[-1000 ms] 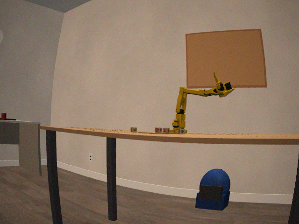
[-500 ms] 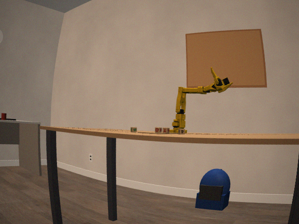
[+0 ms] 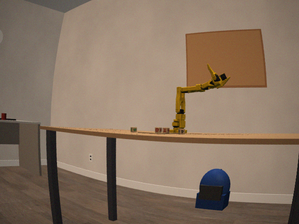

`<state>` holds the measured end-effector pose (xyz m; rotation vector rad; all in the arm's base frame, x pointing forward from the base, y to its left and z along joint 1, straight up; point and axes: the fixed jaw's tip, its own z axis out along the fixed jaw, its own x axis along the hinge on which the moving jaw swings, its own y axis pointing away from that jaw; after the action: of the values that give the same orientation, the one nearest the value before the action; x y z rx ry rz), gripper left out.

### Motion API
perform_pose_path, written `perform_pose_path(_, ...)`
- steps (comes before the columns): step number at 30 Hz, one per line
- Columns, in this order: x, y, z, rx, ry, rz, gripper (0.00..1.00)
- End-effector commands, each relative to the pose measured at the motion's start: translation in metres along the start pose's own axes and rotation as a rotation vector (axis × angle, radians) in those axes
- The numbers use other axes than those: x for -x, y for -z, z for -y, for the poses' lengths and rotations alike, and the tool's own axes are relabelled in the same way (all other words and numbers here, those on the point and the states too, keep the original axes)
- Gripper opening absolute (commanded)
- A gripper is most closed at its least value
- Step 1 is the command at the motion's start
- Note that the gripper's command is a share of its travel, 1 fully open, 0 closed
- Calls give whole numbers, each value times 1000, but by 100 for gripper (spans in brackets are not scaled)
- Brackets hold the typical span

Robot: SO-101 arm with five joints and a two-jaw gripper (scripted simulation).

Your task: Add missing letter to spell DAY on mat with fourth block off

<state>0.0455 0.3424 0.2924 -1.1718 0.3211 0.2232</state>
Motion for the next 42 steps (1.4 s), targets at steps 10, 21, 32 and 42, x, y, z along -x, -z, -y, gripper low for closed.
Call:
perform_pose_path(10, 30, 15, 72, -219, -1, 91, 100)
perform_pose_path(21, 37, 23, 90, -271, -1, 113, 100)
perform_pose_path(32, 43, 30, 104, -313, -1, 130, 100)
perform_pose_path(42, 55, 46, 131, -399, -1, 166, 100)
